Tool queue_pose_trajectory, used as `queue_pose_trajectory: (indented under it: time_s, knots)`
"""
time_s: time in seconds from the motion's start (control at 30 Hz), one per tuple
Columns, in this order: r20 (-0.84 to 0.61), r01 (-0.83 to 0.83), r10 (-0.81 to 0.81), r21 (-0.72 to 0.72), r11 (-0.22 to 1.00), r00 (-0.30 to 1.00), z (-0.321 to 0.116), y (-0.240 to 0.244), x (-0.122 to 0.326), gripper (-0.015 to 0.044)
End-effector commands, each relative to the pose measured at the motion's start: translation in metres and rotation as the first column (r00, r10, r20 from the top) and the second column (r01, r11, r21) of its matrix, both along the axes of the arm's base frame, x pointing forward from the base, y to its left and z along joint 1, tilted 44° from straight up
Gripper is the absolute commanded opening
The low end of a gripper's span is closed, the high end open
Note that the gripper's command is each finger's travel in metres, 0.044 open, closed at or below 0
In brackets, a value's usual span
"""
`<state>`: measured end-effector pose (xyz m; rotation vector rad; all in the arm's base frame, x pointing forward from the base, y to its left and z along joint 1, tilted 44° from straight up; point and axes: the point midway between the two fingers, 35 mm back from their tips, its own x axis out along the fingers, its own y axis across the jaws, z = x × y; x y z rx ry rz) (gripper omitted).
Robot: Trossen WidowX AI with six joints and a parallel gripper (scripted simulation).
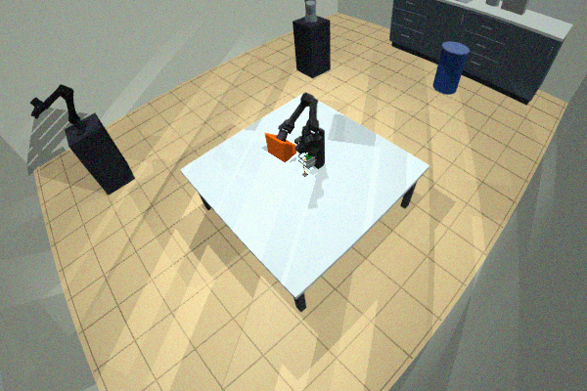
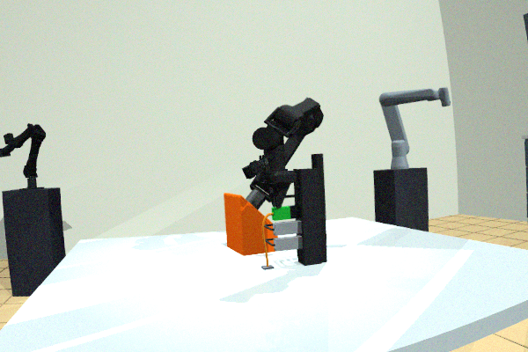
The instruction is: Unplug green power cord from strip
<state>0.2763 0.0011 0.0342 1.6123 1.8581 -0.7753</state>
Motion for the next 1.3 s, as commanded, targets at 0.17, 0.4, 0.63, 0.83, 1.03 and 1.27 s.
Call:
queue_pose_trajectory:
  time_s: [0.17,0.4,0.63,0.83,1.03,1.27]
  knots:
    - [-0.002,0.005,-0.005,0.003,1.0,1.0,-0.007,0.008,-0.001,0.016]
    - [0.001,-0.001,0.001,0.0,1.0,1.0,-0.006,0.007,-0.001,0.0055]
    - [0.001,-0.001,0.001,0.0,1.0,1.0,-0.006,0.007,-0.001,0.0008]
    - [0.001,0.0,0.0,-0.001,1.0,1.0,-0.009,0.004,0.0,0.0]
    - [0.001,0.001,-0.001,-0.002,1.0,1.0,-0.015,-0.003,0.001,0.0]
    - [0.001,0.002,-0.002,-0.003,1.0,1.0,-0.022,-0.012,0.002,0.0]
